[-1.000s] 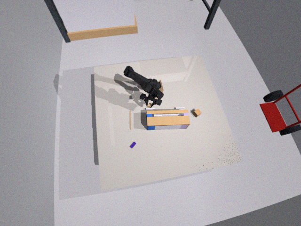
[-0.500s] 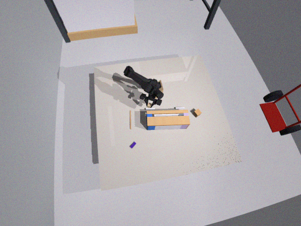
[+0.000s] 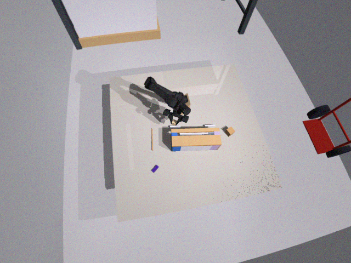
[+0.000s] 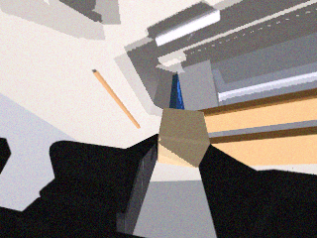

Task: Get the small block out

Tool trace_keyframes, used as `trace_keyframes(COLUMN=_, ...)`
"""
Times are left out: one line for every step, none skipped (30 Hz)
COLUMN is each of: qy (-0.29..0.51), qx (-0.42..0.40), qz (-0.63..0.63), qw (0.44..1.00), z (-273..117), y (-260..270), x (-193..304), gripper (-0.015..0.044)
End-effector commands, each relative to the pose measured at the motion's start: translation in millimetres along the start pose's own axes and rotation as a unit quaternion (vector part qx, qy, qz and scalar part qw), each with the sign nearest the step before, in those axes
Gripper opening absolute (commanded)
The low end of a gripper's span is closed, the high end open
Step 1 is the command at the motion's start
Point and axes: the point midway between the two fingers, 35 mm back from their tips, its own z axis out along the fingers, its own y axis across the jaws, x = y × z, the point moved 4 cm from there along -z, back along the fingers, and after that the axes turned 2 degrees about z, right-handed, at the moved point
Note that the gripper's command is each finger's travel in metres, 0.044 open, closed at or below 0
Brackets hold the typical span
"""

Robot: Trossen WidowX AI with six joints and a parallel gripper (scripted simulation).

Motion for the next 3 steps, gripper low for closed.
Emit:
trace_keyframes(qy=0.003, qx=-0.001, qz=-0.003, qw=1.000, z=-0.6, y=-0.1, x=1.0, gripper=0.0000)
trace_keyframes(qy=0.003, qx=-0.001, qz=-0.003, qw=1.000, z=-0.6, y=-0.1, x=1.0, gripper=0.0000)
trace_keyframes(qy=0.003, qx=-0.001, qz=-0.003, qw=1.000, z=-0.6, y=-0.1, x=1.0, gripper=0.0000)
